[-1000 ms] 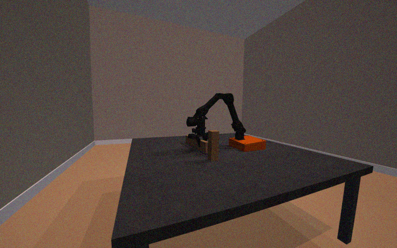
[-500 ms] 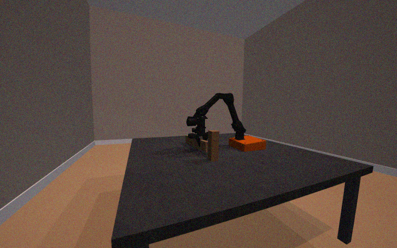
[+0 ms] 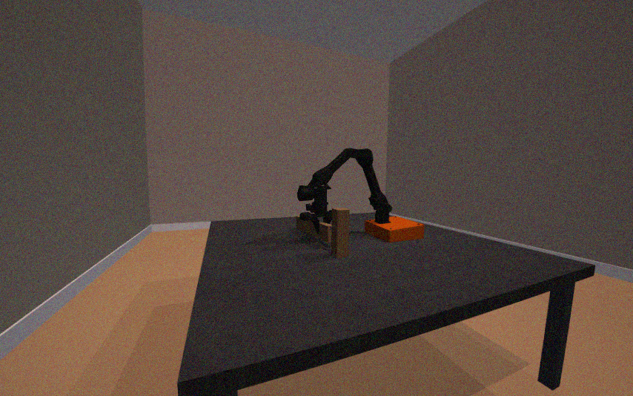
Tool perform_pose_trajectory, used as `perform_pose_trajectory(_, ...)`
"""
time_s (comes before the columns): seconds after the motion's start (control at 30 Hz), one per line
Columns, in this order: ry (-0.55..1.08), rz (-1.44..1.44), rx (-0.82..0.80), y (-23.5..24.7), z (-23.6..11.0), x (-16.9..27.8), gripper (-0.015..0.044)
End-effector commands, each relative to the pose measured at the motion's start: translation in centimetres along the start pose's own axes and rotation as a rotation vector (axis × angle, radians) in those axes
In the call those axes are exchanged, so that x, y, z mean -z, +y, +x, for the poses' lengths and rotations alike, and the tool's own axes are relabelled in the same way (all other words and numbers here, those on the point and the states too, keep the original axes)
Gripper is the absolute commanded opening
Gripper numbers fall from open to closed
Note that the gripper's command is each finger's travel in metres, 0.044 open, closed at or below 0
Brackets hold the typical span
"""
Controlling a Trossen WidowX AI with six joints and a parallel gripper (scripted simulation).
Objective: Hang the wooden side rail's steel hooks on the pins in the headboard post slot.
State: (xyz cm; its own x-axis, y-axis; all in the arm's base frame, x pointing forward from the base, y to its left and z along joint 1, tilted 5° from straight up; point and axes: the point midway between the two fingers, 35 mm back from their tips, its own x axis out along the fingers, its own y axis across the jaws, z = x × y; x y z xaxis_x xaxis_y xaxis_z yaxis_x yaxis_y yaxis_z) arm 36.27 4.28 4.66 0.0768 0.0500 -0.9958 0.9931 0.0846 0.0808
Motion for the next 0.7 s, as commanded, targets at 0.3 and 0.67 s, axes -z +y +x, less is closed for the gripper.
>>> perform_pose_trajectory(0.3,-0.004,-0.001,-0.025,0.46,-1.03,-0.04,0.0000)
perform_pose_trajectory(0.67,-0.005,-0.001,-0.025,0.45,-1.22,-0.04,0.0000)
